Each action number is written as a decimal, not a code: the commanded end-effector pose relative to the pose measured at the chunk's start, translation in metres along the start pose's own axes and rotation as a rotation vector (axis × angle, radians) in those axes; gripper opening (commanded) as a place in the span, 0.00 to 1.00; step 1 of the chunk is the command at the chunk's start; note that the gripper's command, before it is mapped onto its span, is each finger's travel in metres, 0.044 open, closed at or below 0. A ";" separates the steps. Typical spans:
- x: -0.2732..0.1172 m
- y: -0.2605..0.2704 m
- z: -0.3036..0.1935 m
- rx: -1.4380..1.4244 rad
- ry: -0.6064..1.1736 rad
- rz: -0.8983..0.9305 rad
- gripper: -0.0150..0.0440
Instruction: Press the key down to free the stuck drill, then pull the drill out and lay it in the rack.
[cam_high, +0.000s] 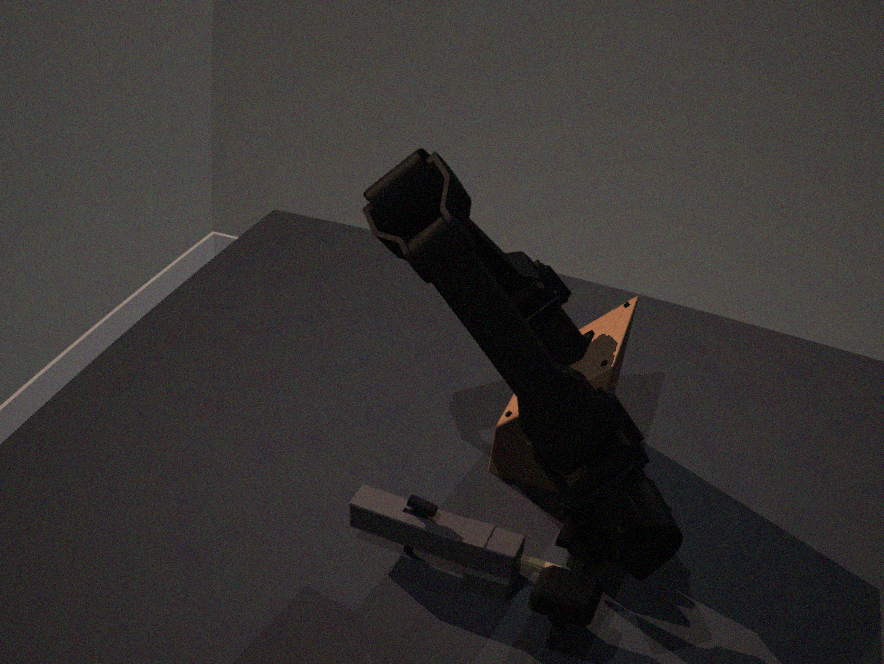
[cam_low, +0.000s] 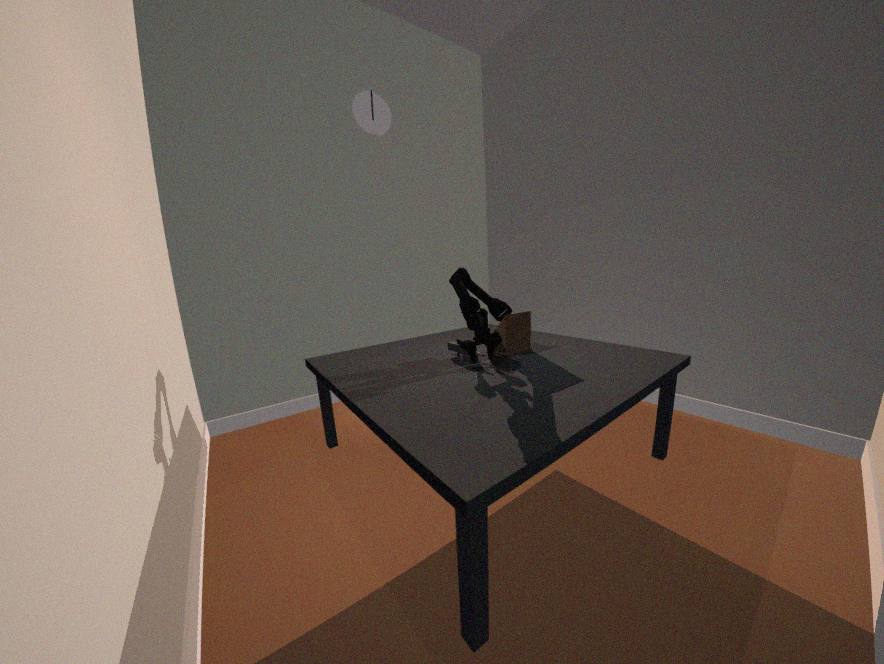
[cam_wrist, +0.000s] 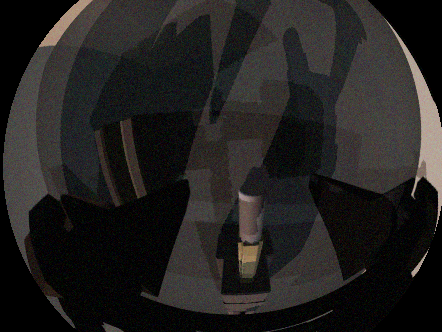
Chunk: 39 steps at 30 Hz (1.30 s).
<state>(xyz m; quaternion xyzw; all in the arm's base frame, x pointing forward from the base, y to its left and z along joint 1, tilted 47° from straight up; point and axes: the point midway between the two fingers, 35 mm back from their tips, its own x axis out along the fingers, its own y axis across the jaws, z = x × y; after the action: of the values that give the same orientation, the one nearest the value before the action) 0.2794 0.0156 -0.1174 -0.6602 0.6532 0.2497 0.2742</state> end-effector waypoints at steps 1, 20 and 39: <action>0.001 0.001 -0.003 -0.006 0.004 0.000 1.00; 0.003 -0.001 -0.010 -0.006 0.005 0.000 1.00; 0.005 0.001 -0.014 -0.006 0.005 0.000 1.00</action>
<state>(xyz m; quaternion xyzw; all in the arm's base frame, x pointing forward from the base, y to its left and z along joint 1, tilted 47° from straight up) 0.2807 0.0044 -0.1111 -0.6603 0.6531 0.2492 0.2748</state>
